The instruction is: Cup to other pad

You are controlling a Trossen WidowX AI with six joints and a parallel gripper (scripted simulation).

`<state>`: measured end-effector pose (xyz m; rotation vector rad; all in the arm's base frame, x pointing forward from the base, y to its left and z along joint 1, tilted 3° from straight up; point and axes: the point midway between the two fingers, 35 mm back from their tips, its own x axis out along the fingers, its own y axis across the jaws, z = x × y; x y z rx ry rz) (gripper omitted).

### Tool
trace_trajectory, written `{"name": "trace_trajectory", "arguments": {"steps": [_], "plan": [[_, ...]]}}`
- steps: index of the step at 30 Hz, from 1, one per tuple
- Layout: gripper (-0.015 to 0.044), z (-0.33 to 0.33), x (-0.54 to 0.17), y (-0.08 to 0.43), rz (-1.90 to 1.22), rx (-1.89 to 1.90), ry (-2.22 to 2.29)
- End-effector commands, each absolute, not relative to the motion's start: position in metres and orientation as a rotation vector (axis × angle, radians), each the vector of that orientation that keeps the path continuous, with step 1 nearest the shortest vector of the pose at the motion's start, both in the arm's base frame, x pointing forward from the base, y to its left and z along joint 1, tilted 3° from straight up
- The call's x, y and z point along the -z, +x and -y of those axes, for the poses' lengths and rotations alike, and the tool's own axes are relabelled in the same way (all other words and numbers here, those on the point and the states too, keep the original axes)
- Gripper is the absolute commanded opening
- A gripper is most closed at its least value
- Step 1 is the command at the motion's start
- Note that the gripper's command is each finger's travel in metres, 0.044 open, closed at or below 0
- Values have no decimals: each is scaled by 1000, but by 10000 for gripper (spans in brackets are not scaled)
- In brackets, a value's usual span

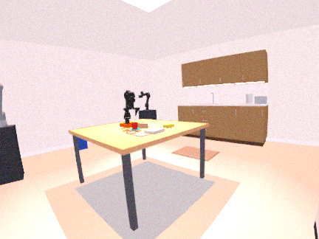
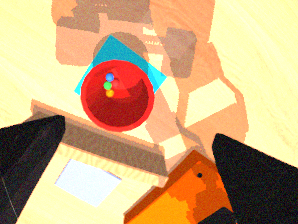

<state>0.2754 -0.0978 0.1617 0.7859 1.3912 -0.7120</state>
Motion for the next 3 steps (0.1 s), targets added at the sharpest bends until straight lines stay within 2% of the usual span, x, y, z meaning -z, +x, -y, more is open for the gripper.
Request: {"name": "trace_trajectory", "arguments": {"steps": [1, 3], "plan": [[440, 98, -162, 275, -1391, 712, 786], [440, 98, -162, 275, -1391, 712, 786]]}}
